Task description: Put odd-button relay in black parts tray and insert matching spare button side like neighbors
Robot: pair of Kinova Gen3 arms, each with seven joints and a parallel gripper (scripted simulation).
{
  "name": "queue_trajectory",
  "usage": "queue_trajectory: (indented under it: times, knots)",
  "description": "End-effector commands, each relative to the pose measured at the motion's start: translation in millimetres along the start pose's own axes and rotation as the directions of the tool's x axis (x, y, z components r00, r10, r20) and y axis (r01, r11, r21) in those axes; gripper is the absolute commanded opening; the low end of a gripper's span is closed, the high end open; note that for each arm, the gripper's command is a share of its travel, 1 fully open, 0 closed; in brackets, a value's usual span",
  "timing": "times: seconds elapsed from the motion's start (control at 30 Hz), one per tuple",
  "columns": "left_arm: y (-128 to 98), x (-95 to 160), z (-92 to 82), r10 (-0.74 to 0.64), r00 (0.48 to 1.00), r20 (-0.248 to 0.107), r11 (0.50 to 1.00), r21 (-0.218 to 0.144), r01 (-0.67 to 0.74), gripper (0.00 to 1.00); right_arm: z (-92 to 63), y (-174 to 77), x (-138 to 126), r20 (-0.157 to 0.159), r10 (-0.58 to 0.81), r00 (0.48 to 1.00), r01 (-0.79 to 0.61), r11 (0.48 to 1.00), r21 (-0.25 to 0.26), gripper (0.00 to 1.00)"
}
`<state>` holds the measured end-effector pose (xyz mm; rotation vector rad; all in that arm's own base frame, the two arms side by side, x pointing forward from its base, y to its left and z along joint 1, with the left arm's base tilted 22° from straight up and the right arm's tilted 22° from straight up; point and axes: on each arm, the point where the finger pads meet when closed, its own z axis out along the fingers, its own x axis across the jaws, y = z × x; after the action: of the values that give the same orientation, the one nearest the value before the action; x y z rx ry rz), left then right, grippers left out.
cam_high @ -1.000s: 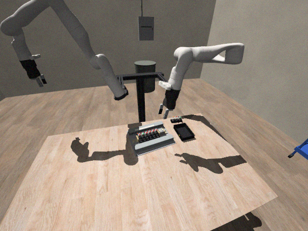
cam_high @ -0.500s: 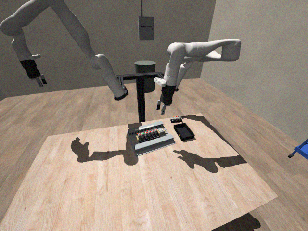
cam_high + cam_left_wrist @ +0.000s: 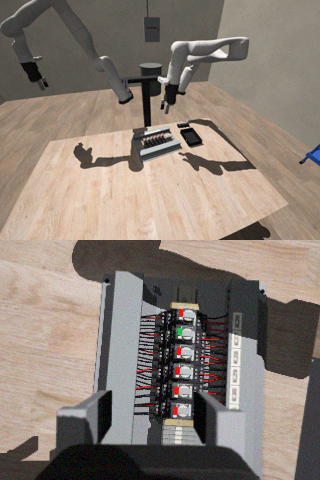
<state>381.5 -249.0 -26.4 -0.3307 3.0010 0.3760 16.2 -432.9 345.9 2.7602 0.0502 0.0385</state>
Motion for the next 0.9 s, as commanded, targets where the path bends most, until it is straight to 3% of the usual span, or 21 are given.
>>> queue_trajectory:
  times: [0.0, 0.33, 0.4, 0.87]
  knots:
    - [2.8, 9.0, -4.6, 0.013, 1.0, 0.002, 0.999, -0.032, -0.013, 1.0, -0.5, 0.3, -0.1, 0.0, 0.0, 1.0, 0.0, 1.0, -0.001, 1.0]
    - [11.6, 32.8, -14.6, 0.05, 0.999, 0.0, 0.991, -0.124, -0.05, 1.0, -0.5, 0.3, -0.1, 0.0, 0.0, 1.0, 0.0, 1.0, -0.001, 1.0]
    - [11.6, 32.8, -14.6, 0.05, 0.999, 0.0, 0.991, -0.124, -0.05, 1.0, -0.5, 0.3, -0.1, 0.0, 0.0, 1.0, 0.0, 1.0, -0.001, 1.0]
    - [18.9, 33.7, 40.4, 0.05, 0.999, 0.0, 0.991, -0.124, -0.05, 1.0, -0.5, 0.3, -0.1, 0.0, 0.0, 1.0, 0.0, 1.0, -0.001, 1.0]
